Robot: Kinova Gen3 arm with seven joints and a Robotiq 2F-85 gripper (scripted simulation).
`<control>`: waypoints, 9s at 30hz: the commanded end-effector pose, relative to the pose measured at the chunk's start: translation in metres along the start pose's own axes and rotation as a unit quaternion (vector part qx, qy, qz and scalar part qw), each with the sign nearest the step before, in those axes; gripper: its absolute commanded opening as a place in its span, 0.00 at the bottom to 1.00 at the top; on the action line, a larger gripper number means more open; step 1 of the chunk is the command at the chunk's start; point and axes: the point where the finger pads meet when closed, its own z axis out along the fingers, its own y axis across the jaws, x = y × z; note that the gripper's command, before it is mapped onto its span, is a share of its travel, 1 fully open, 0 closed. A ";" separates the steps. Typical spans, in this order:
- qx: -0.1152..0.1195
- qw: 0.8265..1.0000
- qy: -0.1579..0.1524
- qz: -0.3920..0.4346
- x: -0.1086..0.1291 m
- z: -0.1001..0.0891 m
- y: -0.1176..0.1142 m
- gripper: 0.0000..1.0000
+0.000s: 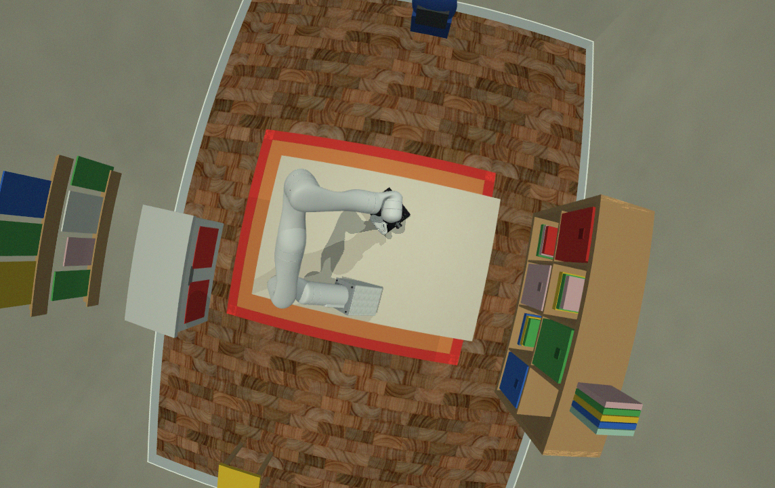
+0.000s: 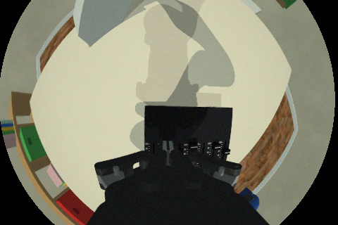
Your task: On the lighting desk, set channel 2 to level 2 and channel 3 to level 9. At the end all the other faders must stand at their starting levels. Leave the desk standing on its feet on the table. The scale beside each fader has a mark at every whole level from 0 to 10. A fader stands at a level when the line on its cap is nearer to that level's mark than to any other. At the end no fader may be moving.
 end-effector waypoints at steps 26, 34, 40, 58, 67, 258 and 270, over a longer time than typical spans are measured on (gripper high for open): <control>0.000 1.000 0.000 0.000 0.000 0.001 0.000 0.00; 0.000 1.000 0.000 0.000 0.000 0.001 0.000 0.00; 0.000 1.000 0.000 0.000 0.000 0.001 0.000 0.00; 0.000 1.000 0.000 0.000 -0.001 0.001 0.000 0.00; 0.000 1.000 0.000 0.000 -0.001 0.001 0.000 0.00; 0.000 1.000 0.000 0.000 -0.026 0.013 0.000 0.00; 0.000 1.000 0.000 0.000 -0.026 0.013 0.000 0.00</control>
